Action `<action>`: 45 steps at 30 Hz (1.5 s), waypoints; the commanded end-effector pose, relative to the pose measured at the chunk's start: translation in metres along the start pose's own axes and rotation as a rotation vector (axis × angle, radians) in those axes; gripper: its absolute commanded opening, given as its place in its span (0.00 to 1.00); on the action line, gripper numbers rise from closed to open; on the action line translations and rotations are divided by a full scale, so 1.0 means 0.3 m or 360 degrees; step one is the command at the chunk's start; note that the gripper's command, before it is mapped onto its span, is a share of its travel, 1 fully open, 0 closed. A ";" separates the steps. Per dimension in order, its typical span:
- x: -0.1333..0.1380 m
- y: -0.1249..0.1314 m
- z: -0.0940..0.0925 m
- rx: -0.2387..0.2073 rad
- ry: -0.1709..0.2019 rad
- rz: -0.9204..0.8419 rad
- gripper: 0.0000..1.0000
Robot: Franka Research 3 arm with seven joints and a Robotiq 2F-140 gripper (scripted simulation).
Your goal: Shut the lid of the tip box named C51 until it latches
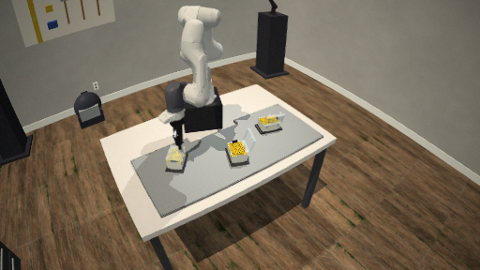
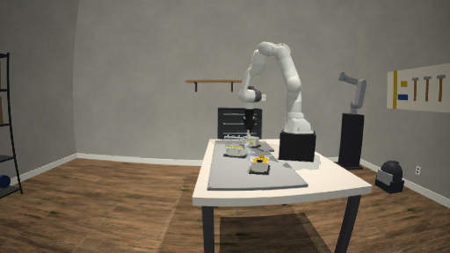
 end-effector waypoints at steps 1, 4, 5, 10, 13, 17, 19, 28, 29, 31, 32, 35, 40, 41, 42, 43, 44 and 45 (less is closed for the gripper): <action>-0.003 -0.001 0.011 0.0013 0.0000 -0.0013 0.00; -0.003 -0.001 0.011 0.0013 0.0000 -0.0013 0.00; -0.003 -0.001 0.011 0.0013 0.0000 -0.0013 0.00; -0.003 -0.001 0.011 0.0013 0.0000 -0.0013 0.00; -0.003 -0.001 0.011 0.0013 0.0000 -0.0013 0.00; -0.003 -0.001 0.011 0.0013 0.0000 -0.0013 0.00; -0.003 -0.001 0.011 0.0013 0.0000 -0.0013 0.00; -0.003 -0.001 -0.034 0.0013 0.0000 -0.0013 0.00; -0.003 -0.001 -0.039 0.0013 0.0000 -0.0013 0.00; -0.003 -0.001 -0.051 0.0013 0.0000 -0.0013 0.00; -0.003 -0.001 -0.051 0.0013 0.0000 -0.0013 0.00; -0.003 -0.001 -0.062 0.0013 0.0000 -0.0013 0.00; -0.003 -0.001 -0.089 0.0013 0.0000 -0.0013 0.00; -0.003 -0.001 -0.095 0.0013 0.0000 -0.0013 0.00; -0.003 -0.001 -0.101 0.0013 0.0000 -0.0013 0.00; -0.003 0.000 -0.106 0.0013 0.0000 -0.0013 0.00; -0.003 0.000 -0.112 0.0013 0.0000 -0.0013 0.00; -0.003 0.000 -0.117 0.0013 0.0000 -0.0013 0.00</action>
Point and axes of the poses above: the point where the finger pads meet when closed, its own z axis out along the fingers, its own x axis across the jaws, y = z × x, the point moved 10 cm from there along -z, back along the fingers, and after that the axes turned 11 degrees about -z, right-handed, at the moved point
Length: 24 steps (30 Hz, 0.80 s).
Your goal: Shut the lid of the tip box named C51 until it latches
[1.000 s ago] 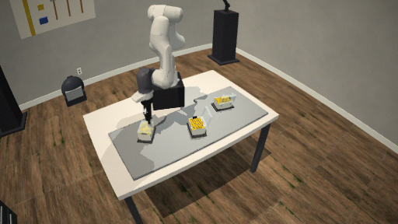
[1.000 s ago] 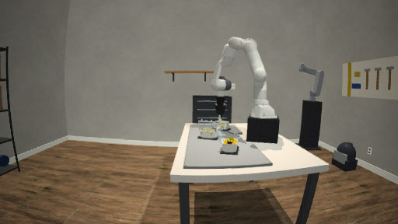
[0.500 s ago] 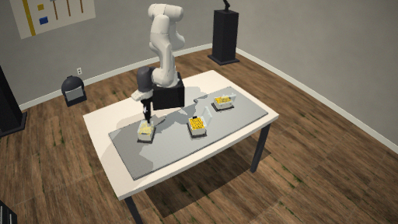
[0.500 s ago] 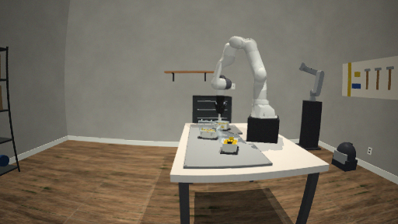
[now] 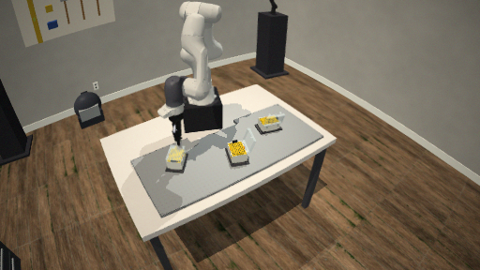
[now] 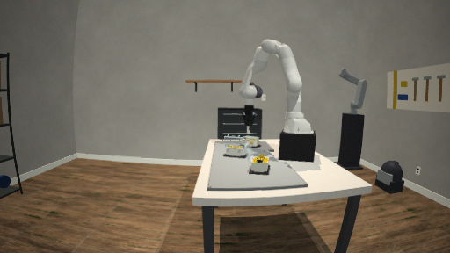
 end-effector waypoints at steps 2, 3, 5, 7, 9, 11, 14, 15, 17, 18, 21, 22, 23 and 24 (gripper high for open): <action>0.009 0.007 -0.020 -0.0009 0.0020 0.0031 0.00; 0.009 0.007 -0.025 -0.0009 0.0020 0.0031 0.00; 0.009 0.007 -0.025 -0.0009 0.0020 0.0031 0.00; 0.009 0.007 -0.036 -0.0009 0.0020 0.0031 0.00; 0.008 0.006 -0.047 -0.0009 0.0020 0.0031 0.00; 0.008 0.006 -0.059 -0.0009 0.0020 0.0031 0.00; 0.008 0.006 -0.061 -0.0009 0.0020 0.0031 0.00; 0.008 0.006 -0.061 -0.0009 0.0020 0.0031 0.00; 0.008 0.006 -0.061 -0.0009 0.0020 0.0031 0.00; 0.008 0.006 -0.061 -0.0009 0.0020 0.0031 0.00; 0.008 0.006 -0.061 -0.0009 0.0020 0.0031 0.00; 0.008 0.006 -0.061 -0.0009 0.0020 0.0031 0.00; 0.008 0.006 -0.061 -0.0009 0.0020 0.0031 0.00; 0.008 0.006 -0.061 -0.0009 0.0020 0.0031 0.00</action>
Point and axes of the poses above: the point where the finger pads meet when closed, its own z axis out along the fingers, its own x axis across the jaws, y = z × x, the point moved 10 cm from there along -z, back along the fingers, and after that the axes turned 11 degrees about -z, right-handed, at the moved point
